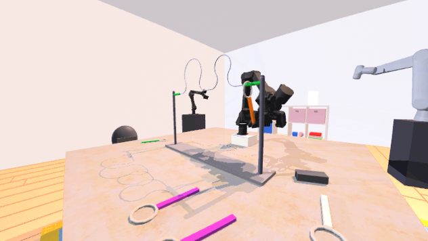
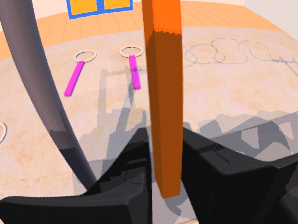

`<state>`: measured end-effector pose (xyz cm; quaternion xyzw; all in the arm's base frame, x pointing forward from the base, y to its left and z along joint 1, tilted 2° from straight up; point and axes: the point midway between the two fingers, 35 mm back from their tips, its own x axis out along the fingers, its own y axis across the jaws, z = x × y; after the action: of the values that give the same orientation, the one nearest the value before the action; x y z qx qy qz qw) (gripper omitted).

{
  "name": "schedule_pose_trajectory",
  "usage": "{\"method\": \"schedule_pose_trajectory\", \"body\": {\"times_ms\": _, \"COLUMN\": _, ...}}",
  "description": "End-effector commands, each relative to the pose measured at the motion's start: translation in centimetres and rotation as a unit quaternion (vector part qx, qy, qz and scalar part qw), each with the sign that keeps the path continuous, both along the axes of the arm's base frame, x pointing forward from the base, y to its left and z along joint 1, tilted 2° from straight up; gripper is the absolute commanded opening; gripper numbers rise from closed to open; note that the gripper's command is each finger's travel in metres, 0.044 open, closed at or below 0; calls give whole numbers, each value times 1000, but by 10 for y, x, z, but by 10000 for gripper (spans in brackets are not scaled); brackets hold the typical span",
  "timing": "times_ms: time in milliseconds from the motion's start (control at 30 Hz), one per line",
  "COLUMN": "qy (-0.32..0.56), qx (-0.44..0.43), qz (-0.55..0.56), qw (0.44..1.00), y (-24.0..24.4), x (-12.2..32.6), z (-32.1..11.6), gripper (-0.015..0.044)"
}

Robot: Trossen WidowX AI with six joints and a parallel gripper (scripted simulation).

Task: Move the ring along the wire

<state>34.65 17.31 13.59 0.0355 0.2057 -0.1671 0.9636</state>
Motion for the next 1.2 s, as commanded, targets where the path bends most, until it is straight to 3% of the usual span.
{"method": "schedule_pose_trajectory", "body": {"times_ms": 0, "qy": 0, "qx": 0, "qz": 0, "qw": 1000, "y": 1, "x": -2, "z": 1, "gripper": 160}}
{"method": "schedule_pose_trajectory", "body": {"times_ms": 400, "qy": 1, "qx": 2, "qz": -2, "qw": 1000, "y": 15, "x": -43, "z": 19, "gripper": 160}}
{"method": "schedule_pose_trajectory", "body": {"times_ms": 1167, "qy": 1, "qx": 2, "qz": -2, "qw": 1000, "y": 15, "x": -43, "z": 19, "gripper": 160}}
